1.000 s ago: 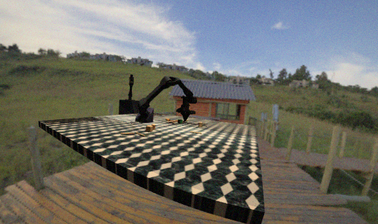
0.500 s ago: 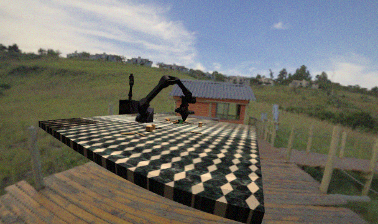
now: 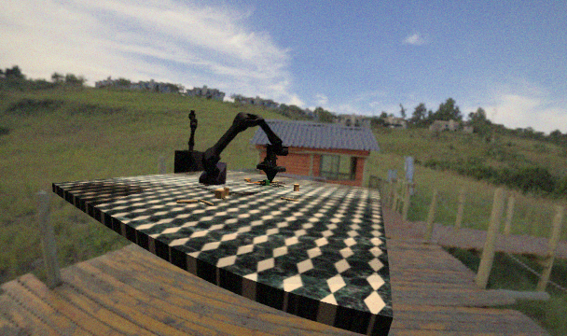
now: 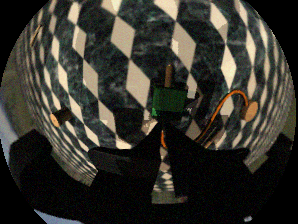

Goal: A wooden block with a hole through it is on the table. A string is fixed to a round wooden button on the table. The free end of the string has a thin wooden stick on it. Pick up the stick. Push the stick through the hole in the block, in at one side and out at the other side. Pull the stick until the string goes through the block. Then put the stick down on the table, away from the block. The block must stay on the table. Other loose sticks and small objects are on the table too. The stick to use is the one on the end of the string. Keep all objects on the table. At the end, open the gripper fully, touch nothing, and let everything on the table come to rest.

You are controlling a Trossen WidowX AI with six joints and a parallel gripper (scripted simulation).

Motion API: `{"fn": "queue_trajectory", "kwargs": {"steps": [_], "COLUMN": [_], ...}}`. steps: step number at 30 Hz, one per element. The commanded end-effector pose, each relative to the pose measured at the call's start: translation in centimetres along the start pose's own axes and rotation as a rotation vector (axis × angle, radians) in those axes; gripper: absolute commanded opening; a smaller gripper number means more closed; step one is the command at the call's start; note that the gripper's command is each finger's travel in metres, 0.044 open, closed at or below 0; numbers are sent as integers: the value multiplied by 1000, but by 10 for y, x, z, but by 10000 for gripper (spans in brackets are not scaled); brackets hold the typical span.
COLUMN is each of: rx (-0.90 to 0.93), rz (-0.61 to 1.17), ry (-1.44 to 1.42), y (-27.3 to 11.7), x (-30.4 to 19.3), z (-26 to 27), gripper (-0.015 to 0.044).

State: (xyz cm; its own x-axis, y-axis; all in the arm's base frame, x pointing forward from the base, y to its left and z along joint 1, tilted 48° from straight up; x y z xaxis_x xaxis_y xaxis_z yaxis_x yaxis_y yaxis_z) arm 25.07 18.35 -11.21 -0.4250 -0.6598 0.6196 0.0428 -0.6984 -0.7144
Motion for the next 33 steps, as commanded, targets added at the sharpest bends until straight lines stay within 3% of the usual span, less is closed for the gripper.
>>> {"fn": "queue_trajectory", "kwargs": {"steps": [1, 7, 12, 17, 22, 30, 33], "rx": [2, 2, -1, -1, -3, 10, 11], "rz": [-5, -5, -1, -1, 0, 20, 14], "ry": [-6, -6, 0, -1, -2, -22, -255], "y": [2, 2, 0, -10, -77, -77, -77], "x": [5, 5, 3, 2, -1, -2, 2], "z": [0, 0, 0, 0, -1, 0, 1], "gripper": [0, 0, 122, 122, 122, 122, 122]}}
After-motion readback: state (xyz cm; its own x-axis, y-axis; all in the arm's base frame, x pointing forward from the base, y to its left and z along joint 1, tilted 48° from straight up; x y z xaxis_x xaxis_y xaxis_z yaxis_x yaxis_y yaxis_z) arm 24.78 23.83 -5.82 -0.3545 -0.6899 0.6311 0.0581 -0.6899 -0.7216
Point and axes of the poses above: the point midway between the two fingers, 35 mm back from their tips, its own y axis out along the fingers, its own z axis across the jaws, x = y × z, the point moved 6 cm from there along -y, back along the fingers, and after that the axes turned 2 degrees about y, right-handed, at the moved point
